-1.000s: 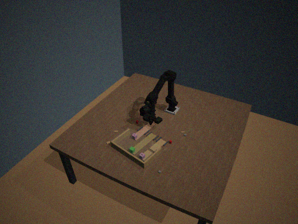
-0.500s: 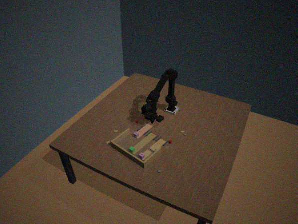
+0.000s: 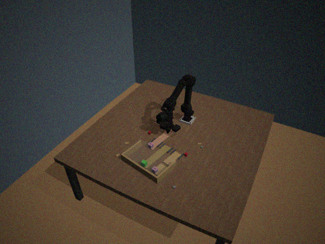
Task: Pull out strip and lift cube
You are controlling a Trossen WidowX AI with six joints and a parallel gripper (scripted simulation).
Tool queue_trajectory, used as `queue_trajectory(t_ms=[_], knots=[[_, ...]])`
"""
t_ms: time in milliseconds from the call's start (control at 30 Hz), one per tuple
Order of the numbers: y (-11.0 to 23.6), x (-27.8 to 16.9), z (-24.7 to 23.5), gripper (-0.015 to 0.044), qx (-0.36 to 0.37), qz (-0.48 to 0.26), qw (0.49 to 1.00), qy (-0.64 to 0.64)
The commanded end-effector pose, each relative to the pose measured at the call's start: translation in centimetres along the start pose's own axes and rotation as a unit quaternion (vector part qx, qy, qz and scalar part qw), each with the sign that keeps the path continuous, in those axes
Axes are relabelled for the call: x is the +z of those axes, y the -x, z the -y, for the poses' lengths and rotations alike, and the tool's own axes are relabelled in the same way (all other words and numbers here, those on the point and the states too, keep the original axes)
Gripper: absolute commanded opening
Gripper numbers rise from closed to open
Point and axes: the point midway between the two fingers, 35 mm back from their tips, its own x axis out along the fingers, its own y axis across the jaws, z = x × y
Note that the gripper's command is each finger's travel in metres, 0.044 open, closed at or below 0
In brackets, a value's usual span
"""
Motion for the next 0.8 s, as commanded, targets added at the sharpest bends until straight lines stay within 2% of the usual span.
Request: queue_trajectory(t_ms=[0, 767], knots=[[-0.58, -1.61, -0.08, 0.0, 0.001, -0.018, 1.0, 0.002], [-0.55, -2.49, -0.11, 0.0, 0.001, -0.018, 1.0, 0.002]])
